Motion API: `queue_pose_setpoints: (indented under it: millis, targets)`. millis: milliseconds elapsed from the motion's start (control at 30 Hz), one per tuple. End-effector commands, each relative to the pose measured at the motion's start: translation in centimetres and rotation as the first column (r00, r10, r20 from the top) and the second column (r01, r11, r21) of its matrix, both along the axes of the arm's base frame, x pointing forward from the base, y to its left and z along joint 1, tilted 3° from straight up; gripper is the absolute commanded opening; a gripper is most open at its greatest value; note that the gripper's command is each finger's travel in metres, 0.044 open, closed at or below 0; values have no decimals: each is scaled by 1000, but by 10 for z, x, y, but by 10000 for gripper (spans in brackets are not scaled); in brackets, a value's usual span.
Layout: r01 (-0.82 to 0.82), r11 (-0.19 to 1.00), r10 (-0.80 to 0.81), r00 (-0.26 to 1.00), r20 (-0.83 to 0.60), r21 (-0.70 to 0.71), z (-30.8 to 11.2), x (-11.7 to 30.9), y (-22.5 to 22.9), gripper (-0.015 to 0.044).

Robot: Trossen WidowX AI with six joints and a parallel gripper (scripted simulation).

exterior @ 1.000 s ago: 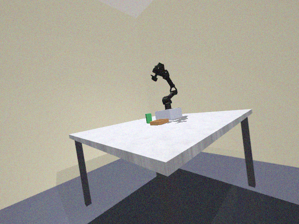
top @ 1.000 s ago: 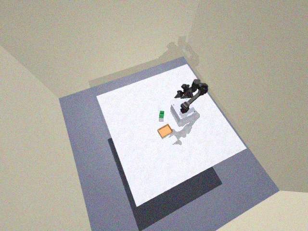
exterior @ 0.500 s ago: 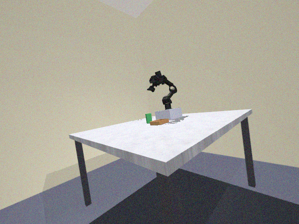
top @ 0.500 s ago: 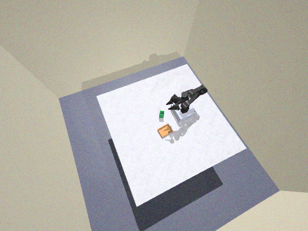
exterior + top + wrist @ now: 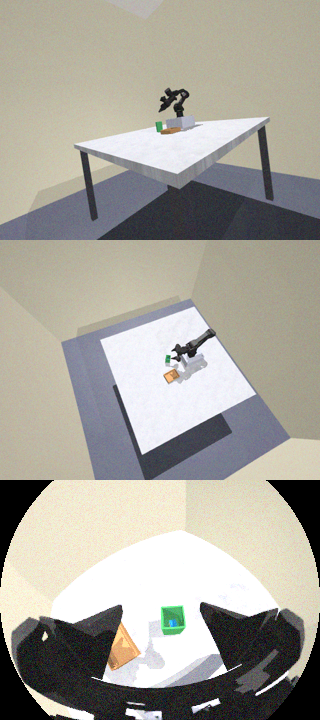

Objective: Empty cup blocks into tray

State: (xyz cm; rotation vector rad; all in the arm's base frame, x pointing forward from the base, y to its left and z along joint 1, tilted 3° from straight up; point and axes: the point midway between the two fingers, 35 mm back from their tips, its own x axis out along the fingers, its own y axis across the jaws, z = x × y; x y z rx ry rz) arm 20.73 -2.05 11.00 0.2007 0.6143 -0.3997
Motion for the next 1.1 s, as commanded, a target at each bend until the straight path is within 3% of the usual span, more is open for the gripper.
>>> queue_pose_setpoints:
  millis: [0,200,733,1067]
  targets:
    - [17,997,-24,996,-84,-81,-29,-11,-11,440]
    - [17,996,-25,996,-90,-86,-34,-10,-11,440]
    - [3,995,-16,992,-128,-102,-98,-10,-15,440]
    - [3,995,-16,991,-130,-104,-105,-2,-19,440]
